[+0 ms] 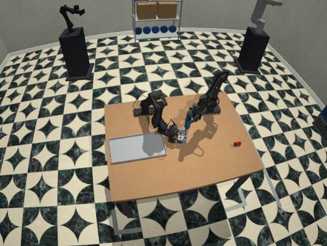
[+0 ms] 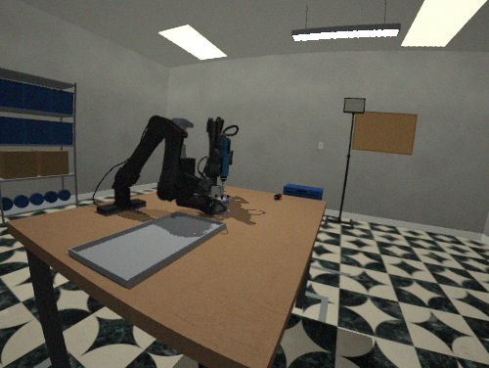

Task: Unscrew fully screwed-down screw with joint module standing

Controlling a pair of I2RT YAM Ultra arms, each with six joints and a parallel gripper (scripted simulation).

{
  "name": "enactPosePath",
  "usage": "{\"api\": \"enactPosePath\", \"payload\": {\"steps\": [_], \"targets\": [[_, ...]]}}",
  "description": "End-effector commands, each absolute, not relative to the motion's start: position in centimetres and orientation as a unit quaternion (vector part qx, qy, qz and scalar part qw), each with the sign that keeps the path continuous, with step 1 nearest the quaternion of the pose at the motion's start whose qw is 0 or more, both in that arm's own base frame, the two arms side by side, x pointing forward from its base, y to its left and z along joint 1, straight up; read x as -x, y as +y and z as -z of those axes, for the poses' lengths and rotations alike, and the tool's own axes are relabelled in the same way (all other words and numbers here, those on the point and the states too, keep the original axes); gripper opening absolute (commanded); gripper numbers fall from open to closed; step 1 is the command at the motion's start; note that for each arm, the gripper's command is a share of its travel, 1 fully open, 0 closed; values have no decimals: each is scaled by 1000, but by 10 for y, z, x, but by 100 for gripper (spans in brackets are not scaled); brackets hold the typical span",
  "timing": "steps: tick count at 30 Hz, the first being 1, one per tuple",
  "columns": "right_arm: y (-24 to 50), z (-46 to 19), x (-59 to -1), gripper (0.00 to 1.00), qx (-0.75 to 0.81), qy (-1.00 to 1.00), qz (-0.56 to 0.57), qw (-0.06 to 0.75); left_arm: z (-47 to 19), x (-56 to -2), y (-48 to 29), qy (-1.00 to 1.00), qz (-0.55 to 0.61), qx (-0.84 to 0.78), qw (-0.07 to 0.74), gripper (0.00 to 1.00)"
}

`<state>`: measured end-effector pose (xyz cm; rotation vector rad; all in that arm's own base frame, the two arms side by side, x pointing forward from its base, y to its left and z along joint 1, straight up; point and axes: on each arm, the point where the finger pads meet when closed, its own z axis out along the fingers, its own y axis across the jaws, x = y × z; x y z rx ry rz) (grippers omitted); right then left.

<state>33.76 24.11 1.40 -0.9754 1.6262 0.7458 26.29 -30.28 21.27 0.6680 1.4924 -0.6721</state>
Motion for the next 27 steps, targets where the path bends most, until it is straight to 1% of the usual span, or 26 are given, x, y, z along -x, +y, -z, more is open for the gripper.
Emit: {"api": "enactPosePath", "payload": {"steps": [1, 3, 8, 27], "targets": [[248, -9, -340, 59, 412, 679, -316, 519, -241, -266, -301, 619, 310, -269, 670, 42], [248, -9, -340, 59, 412, 679, -316, 519, -229, -265, -301, 628, 306, -273, 662, 42], [248, -9, -340, 59, 412, 679, -316, 519, -254, -265, -301, 606, 315, -263, 681, 42], [248, -9, -340, 59, 412, 679, -316, 519, -254, -265, -301, 606, 316, -263, 682, 42]]}}
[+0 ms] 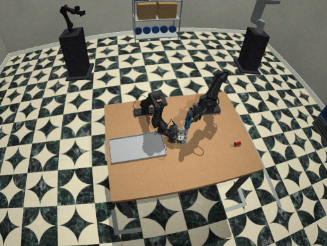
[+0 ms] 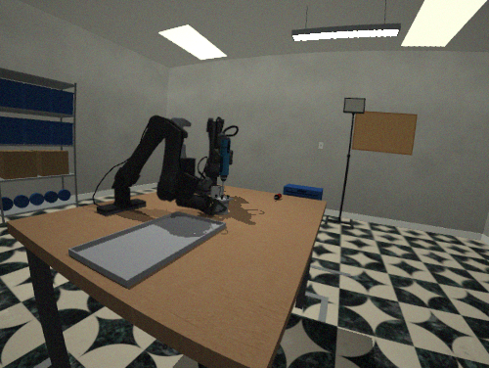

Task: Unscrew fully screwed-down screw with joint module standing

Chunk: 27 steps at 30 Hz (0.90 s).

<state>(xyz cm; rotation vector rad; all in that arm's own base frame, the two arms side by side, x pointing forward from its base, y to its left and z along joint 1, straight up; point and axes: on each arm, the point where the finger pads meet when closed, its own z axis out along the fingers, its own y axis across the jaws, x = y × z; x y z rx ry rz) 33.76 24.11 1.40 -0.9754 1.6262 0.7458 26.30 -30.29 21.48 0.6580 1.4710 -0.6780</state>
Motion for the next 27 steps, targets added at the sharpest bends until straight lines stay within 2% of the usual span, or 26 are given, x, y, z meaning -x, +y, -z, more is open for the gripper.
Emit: {"api": "enactPosePath", "payload": {"steps": [1, 27], "targets": [[248, -9, -340, 59, 412, 679, -316, 519, -254, -265, -302, 606, 316, -263, 681, 42], [248, -9, -340, 59, 412, 679, -316, 519, -252, -264, -302, 608, 315, -265, 679, 42]]}}
